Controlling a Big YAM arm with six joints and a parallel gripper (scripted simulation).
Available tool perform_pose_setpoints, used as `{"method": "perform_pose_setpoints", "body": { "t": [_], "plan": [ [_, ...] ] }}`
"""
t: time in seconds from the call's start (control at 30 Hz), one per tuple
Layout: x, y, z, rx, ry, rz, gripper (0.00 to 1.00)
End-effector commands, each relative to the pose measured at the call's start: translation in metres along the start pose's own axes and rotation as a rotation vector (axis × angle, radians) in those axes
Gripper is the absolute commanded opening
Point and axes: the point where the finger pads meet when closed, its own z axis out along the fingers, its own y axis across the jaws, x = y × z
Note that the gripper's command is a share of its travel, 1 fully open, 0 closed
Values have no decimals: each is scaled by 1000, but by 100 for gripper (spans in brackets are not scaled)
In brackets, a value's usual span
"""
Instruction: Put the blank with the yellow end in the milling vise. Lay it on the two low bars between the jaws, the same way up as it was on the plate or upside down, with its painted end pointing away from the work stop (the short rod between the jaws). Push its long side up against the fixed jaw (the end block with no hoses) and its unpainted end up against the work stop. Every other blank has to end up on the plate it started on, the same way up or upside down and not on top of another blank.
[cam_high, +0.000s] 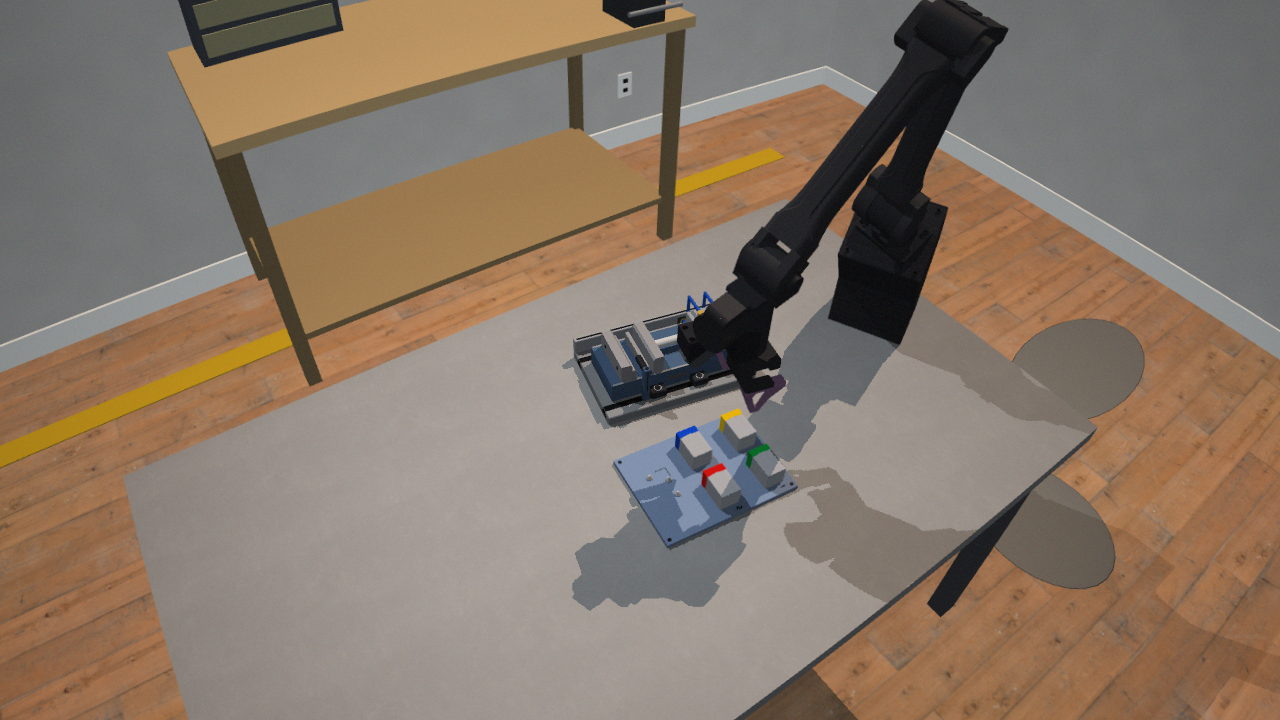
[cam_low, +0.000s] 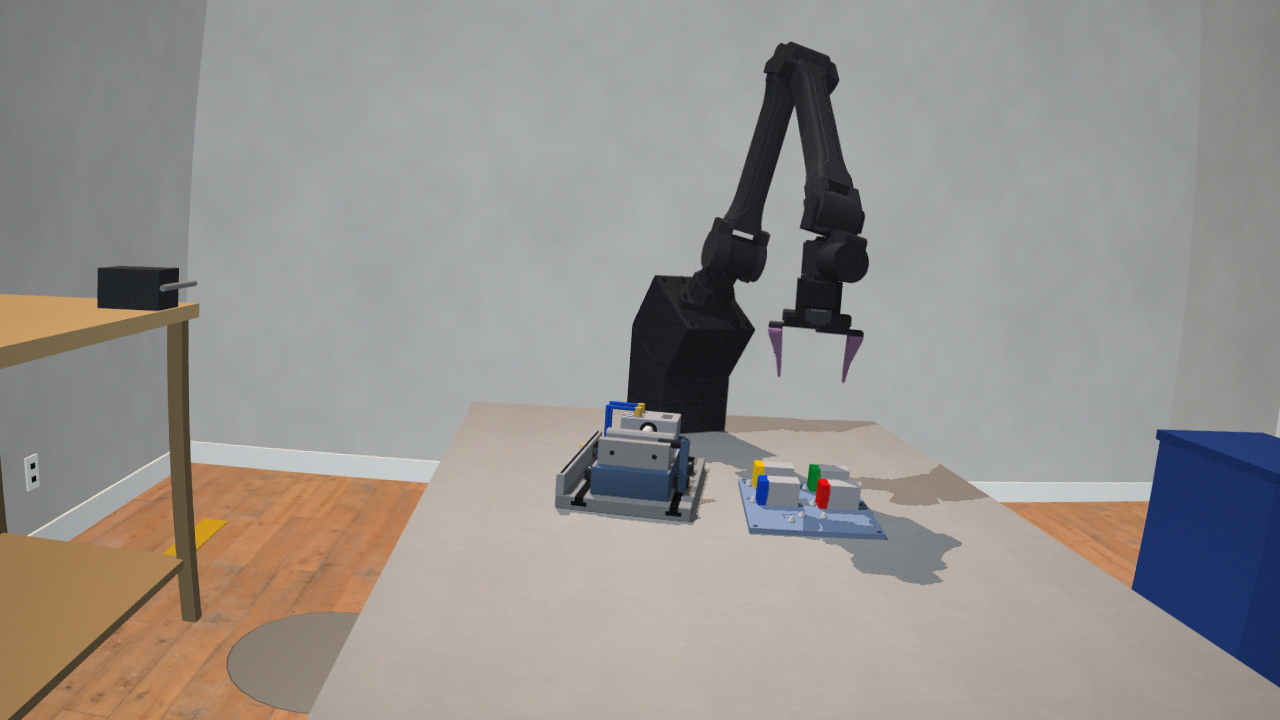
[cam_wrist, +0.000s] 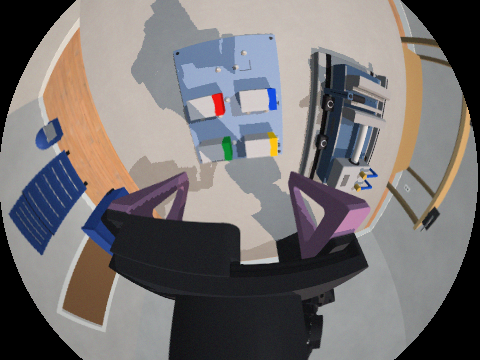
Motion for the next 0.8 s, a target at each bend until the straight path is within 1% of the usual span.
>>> {"method": "perform_pose_setpoints", "body": {
  "t": [0.0, 0.03, 0.07, 0.1, 0.13, 0.17, 0.2, 0.23, 0.27, 0.33, 0.37, 0.4, 0.43, 0.5, 0.53, 0.57, 0.6, 0.63, 0.67, 0.7, 0.73, 0.77],
  "plan": [
    [-3, -6, -5, -11, -38, 240, 100],
    [-1, -2, -4, -13, -34, 230, 100],
    [1, -5, -3, -13, -34, 310, 100],
    [2, -2, -2, -16, -31, 303, 100],
    [1, -10, -2, -12, -37, 399, 100],
    [2, -10, -2, -13, -36, 397, 100],
    [3, -14, -1, -12, -38, 489, 100],
    [4, -13, 0, -13, -36, 486, 100],
    [6, -17, 1, -14, -37, 579, 100],
    [6, -17, 1, -14, -37, 579, 100],
    [13, -11, 4, -23, -24, 651, 100],
    [13, -11, 4, -23, -24, 651, 100],
    [14, -17, 5, -22, -27, 748, 100],
    [13, -18, 6, -20, -27, 751, 100],
    [13, -26, 6, -18, -35, 853, 100],
    [13, -26, 6, -18, -35, 853, 100],
    [16, -29, 7, -20, -35, 941, 100],
    [17, -26, 8, -22, -29, 933, 100],
    [19, -29, 9, -23, -29, 1017, 100],
    [22, -25, 10, -25, -22, 1007, 100],
    [22, -31, 11, -24, -29, 1095, 100],
    [22, -31, 11, -24, -28, 1095, 100]
  ]
}}
